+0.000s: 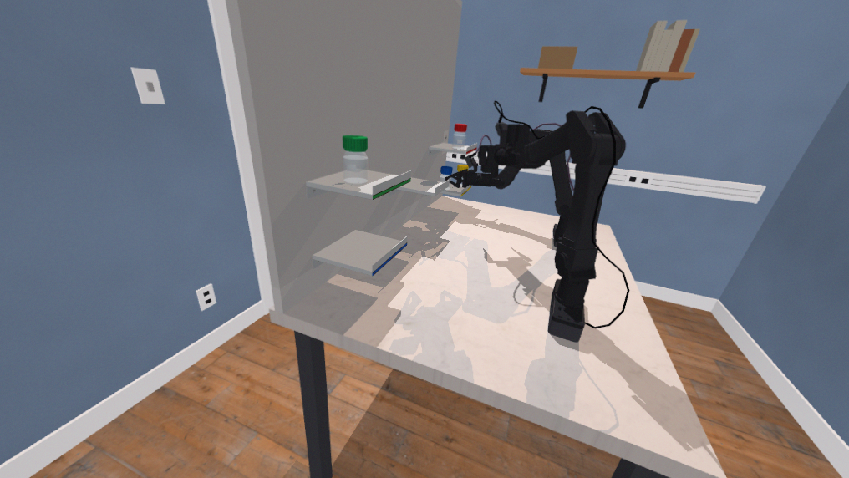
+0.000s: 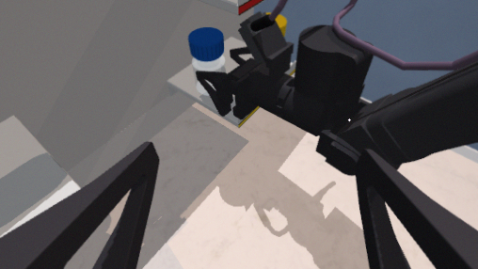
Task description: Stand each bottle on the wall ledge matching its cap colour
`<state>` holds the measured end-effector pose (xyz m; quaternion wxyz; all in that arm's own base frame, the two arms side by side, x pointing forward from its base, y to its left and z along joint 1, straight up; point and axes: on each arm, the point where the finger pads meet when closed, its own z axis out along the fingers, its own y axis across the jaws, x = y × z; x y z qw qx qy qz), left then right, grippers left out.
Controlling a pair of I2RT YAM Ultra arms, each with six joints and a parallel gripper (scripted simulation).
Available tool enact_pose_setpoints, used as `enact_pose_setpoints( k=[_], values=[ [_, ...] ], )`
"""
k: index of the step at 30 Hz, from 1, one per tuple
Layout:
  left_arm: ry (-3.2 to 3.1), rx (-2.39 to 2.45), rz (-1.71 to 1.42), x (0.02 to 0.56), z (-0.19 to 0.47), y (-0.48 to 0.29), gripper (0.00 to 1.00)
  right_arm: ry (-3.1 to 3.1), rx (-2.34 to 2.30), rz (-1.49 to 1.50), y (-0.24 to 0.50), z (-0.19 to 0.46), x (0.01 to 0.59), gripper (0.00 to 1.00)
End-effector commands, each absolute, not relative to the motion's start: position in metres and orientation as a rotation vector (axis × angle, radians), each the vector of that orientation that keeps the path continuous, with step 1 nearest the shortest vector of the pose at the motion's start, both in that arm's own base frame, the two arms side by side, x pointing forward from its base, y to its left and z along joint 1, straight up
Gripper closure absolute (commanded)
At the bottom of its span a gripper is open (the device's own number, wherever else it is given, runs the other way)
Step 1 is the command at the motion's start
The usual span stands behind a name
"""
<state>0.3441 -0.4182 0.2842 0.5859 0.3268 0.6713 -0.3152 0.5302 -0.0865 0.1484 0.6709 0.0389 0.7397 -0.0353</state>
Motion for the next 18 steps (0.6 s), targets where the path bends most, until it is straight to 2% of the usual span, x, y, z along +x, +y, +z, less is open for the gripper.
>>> enact_pose_setpoints(
  k=[1, 15, 16, 18],
  values=[
    [1.536, 0.745, -0.736, 0.3465, 0.3014, -0.4163, 0.0, 1.674, 0.09, -0.083, -0.0853, 0.1485, 0.5406, 0.19],
    [1.536, 0.745, -0.736, 0.3465, 0.3014, -0.4163, 0.0, 1.674, 0.091, -0.082, -0.0858, 0.148, 0.5459, 0.19],
    [1.536, 0.745, -0.736, 0.3465, 0.3014, -0.4163, 0.0, 1.674, 0.091, -0.082, -0.0858, 0.148, 0.5459, 0.28],
    [1.536, 0.745, -0.736, 0.3465, 0.3014, -0.4163, 0.0, 1.674, 0.091, -0.082, -0.0858, 0.148, 0.5459, 0.28]
  ],
)
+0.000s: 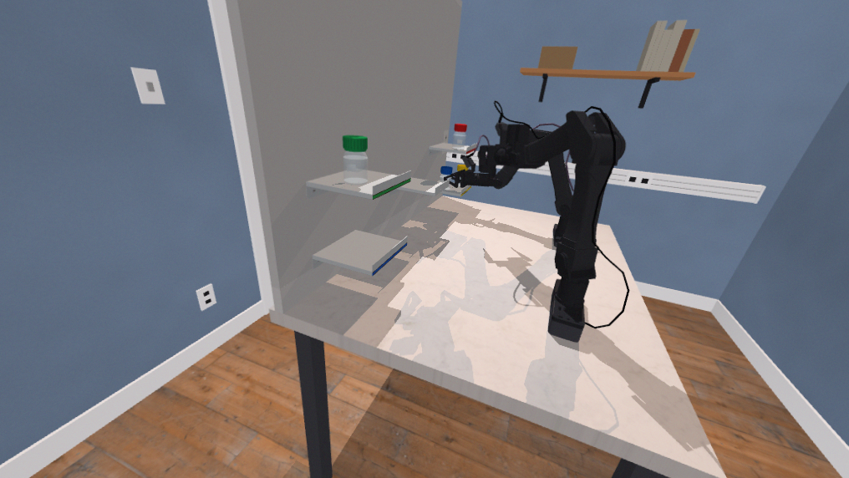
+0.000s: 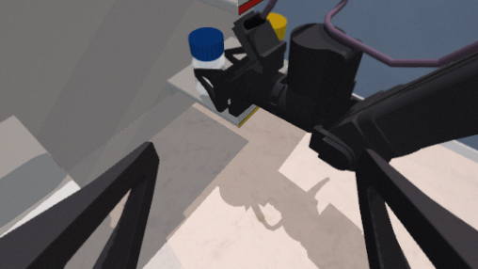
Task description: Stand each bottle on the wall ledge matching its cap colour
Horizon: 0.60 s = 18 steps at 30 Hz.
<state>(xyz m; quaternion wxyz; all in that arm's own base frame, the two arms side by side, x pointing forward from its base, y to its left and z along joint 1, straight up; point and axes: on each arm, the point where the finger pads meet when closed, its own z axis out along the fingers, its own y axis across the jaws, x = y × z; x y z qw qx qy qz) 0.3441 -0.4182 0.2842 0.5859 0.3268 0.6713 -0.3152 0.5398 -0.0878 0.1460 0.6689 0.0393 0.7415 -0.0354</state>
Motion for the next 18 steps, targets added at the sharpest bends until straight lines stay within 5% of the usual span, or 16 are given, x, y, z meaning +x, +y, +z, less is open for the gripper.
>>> enact_pose_setpoints(
  k=[1, 5, 18],
  values=[
    [1.536, 0.745, -0.736, 0.3465, 0.3014, -0.4163, 0.0, 1.674, 0.091, -0.082, -0.0858, 0.148, 0.5459, 0.32],
    [1.536, 0.745, -0.736, 0.3465, 0.3014, -0.4163, 0.0, 1.663, 0.088, -0.081, -0.0873, 0.1514, 0.5433, 0.32],
    [1.536, 0.745, -0.736, 0.3465, 0.3014, -0.4163, 0.0, 1.663, 0.088, -0.081, -0.0875, 0.1514, 0.5422, 0.53]
  ],
)
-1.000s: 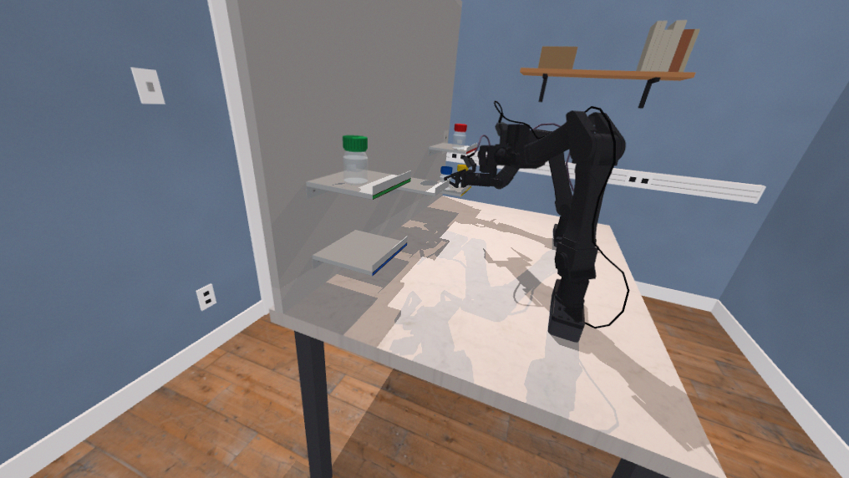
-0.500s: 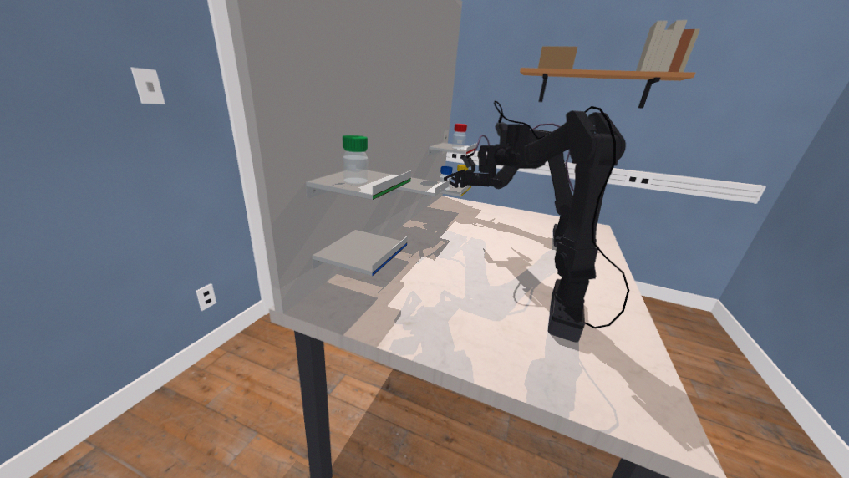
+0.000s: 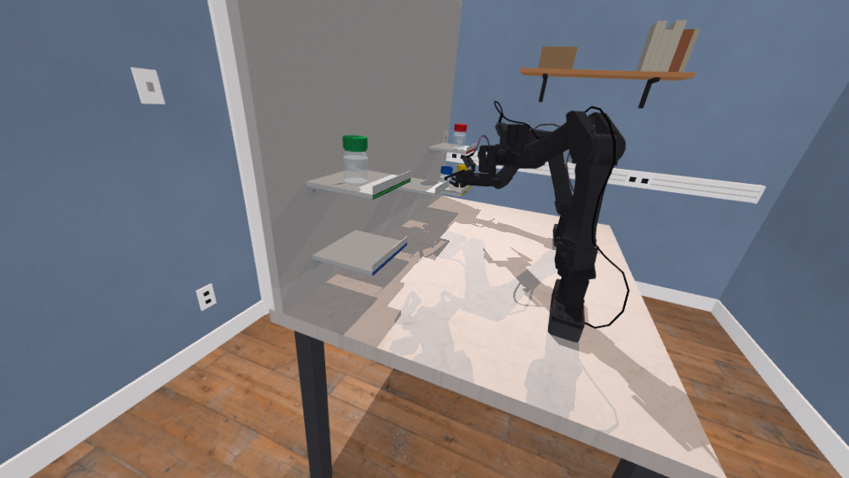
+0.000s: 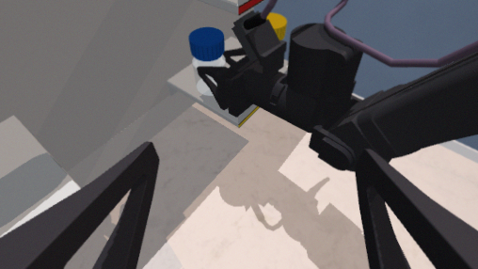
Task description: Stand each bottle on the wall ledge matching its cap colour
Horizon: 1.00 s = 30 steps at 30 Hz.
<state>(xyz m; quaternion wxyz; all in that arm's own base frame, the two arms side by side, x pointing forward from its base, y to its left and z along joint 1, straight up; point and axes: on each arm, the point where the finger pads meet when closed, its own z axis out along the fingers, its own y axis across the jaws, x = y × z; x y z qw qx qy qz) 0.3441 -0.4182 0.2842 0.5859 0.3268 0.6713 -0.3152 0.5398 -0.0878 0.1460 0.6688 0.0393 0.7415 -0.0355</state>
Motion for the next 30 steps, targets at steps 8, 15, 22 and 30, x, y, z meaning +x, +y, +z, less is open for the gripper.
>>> enact_pose_setpoints(
  k=[8, 15, 22, 30],
  values=[
    [1.536, 0.745, -0.736, 0.347, 0.301, -0.416, 0.0, 1.658, 0.087, -0.082, -0.088, 0.154, 0.541, 0.65],
    [1.536, 0.745, -0.736, 0.347, 0.301, -0.416, 0.0, 1.66, 0.089, -0.083, -0.088, 0.154, 0.539, 0.5],
    [1.536, 0.745, -0.736, 0.347, 0.301, -0.416, 0.0, 1.718, 0.121, -0.103, -0.097, 0.135, 0.531, 0.5],
    [1.536, 0.745, -0.736, 0.347, 0.301, -0.416, 0.0, 1.762, 0.144, -0.117, -0.101, 0.121, 0.516, 0.5]
  ],
)
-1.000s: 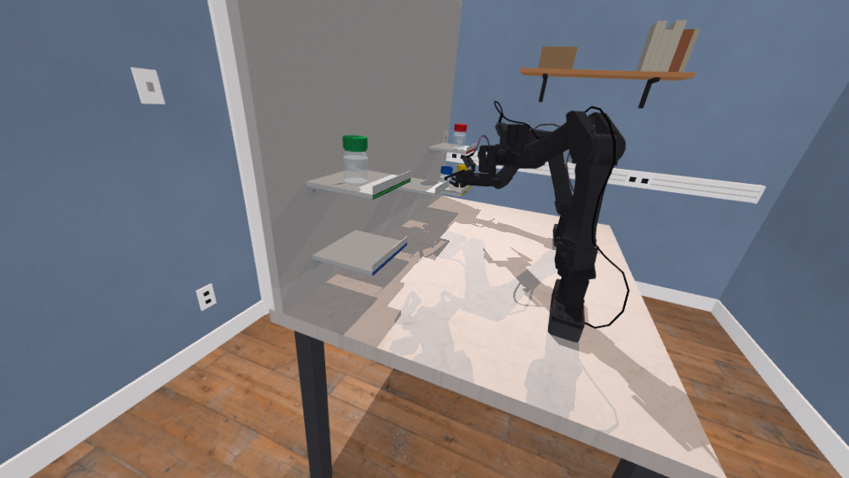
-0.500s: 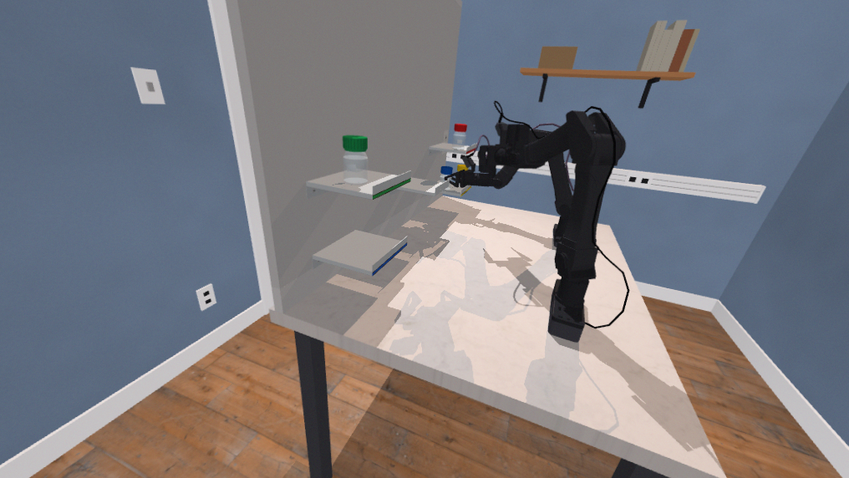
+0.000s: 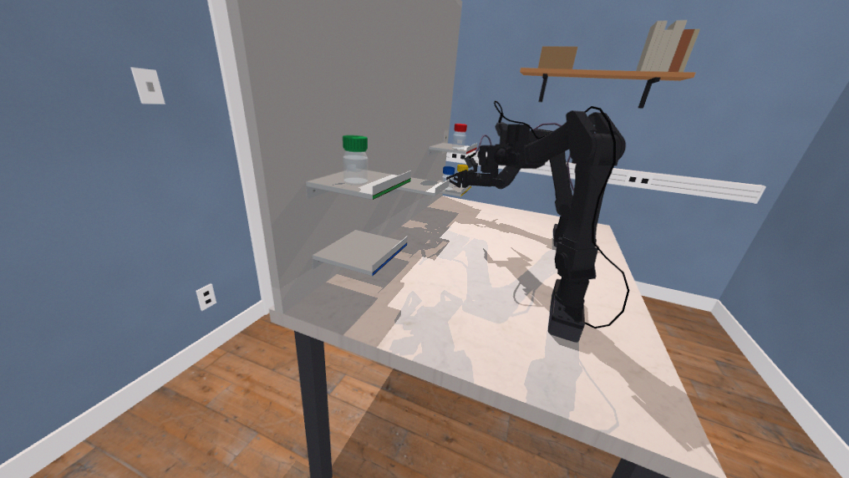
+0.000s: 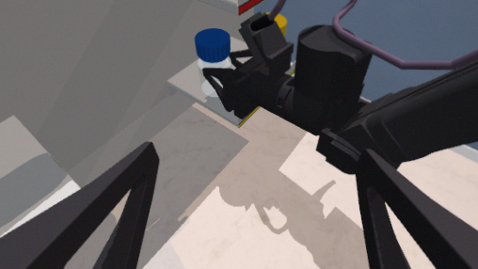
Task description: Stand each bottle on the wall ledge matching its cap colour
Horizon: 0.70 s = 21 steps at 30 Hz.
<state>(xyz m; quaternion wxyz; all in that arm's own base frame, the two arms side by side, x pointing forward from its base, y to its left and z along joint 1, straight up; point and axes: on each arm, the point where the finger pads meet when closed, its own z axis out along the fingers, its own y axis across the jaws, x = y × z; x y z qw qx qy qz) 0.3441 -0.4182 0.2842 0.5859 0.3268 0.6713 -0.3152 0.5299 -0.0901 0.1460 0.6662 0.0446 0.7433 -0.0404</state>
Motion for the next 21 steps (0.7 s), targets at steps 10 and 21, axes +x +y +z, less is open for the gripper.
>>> enact_pose_setpoints(
  k=[10, 21],
  values=[
    [1.536, 0.745, -0.736, 0.347, 0.301, -0.416, 0.0, 1.783, 0.142, -0.112, -0.099, 0.115, 0.497, 0.5],
    [1.536, 0.745, -0.736, 0.347, 0.301, -0.416, 0.0, 1.734, 0.114, -0.093, -0.092, 0.13, 0.482, 0.5]
  ],
)
